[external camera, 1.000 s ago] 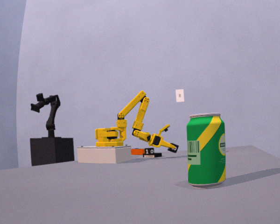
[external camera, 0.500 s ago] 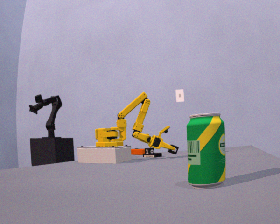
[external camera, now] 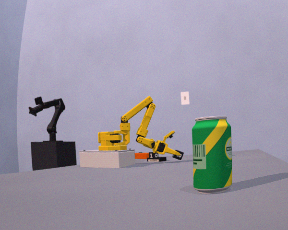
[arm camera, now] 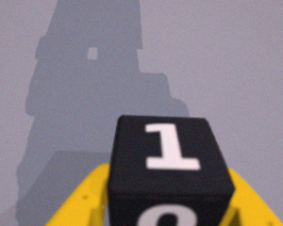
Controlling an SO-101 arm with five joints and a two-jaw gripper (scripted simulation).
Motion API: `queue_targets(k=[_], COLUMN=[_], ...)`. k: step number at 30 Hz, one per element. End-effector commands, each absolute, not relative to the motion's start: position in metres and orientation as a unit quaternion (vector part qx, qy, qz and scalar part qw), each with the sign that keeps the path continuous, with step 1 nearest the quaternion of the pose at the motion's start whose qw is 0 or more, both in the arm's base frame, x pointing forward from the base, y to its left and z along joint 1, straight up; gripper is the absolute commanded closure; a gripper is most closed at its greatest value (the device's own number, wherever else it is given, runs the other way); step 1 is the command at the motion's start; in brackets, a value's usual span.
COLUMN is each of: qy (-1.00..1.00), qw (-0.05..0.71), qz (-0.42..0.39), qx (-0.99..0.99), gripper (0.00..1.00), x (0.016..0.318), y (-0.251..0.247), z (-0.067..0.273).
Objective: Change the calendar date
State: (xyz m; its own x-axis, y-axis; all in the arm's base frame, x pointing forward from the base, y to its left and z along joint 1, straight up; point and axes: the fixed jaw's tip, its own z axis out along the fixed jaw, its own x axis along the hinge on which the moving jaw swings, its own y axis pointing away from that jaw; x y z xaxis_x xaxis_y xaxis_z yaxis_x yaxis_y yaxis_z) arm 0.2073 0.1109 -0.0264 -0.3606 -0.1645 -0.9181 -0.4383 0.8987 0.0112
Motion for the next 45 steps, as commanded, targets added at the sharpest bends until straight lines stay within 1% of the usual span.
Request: queue_targets(k=[1,22,25,30,32,45], qy=[0.811,0.811,0.811,0.811,0.811,0.811], qw=[0.543,0.543,0.543,0.543,0.543,0.543], qz=[0.131,0.131,0.131,0.131,0.131,0.131], qx=[-0.175,-0.175,-0.175,-0.175,-0.175,-0.175], gripper=[1.0,1.0,0.96,0.85,0.83,0.79], x=[0.2103,0.2102,0.2102,0.2102,0.2102,0.2102], y=[0.1099,0.1098,0.1098,0.1098,0.1098,0.1098], z=[-0.025,-0.031,-0.031,-0.031,-0.031,-0.031])
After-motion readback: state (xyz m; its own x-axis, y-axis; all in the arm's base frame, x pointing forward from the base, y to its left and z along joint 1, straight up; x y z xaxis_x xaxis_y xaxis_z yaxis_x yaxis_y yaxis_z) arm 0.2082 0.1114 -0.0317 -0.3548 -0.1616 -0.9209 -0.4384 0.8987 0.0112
